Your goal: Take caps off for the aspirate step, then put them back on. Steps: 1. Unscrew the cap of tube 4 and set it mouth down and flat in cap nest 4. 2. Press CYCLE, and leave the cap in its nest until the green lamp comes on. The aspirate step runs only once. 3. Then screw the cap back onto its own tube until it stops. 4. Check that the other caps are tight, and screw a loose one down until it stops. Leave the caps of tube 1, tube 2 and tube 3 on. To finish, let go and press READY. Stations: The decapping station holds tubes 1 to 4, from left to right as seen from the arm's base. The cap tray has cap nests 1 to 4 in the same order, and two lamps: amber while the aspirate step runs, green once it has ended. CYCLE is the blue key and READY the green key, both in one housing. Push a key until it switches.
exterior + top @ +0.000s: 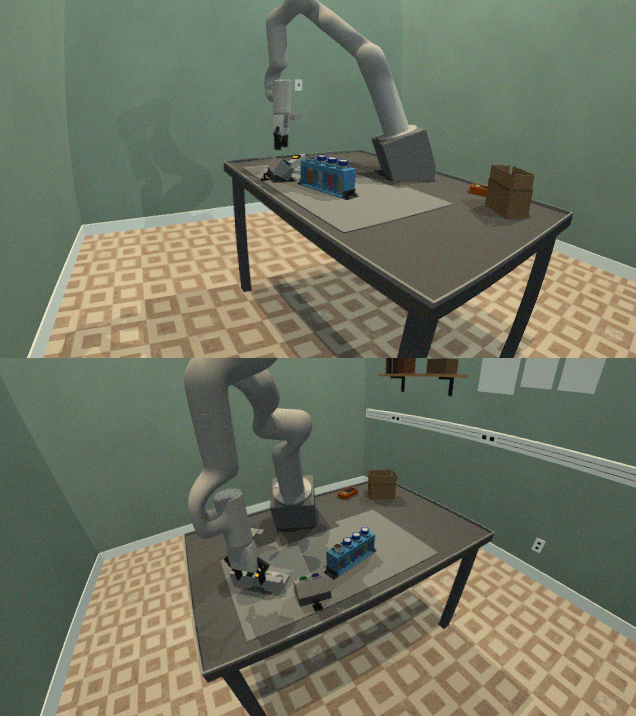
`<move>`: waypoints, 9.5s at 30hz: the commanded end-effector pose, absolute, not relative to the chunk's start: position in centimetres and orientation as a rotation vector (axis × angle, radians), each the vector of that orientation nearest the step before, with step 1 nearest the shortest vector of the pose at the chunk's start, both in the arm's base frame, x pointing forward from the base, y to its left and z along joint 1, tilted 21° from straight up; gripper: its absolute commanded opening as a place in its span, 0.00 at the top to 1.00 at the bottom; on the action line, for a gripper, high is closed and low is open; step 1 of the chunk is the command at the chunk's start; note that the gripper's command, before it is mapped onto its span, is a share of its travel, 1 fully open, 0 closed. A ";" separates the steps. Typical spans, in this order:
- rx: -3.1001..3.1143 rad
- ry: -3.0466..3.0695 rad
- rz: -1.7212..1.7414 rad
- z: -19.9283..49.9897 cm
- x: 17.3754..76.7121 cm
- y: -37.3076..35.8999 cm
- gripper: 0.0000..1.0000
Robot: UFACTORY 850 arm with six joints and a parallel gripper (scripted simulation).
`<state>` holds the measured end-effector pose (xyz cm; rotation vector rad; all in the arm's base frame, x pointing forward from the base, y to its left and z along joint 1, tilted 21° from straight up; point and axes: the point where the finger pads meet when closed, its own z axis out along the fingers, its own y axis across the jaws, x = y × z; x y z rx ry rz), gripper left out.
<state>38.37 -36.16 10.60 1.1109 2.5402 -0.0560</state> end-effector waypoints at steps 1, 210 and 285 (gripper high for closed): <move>1.110 2.539 -0.057 10.7 38.4 -36.2 0.00; 1.111 2.540 -0.057 0.7 25.4 -37.1 1.00; 1.341 2.424 -0.007 12.5 31.7 -17.7 1.00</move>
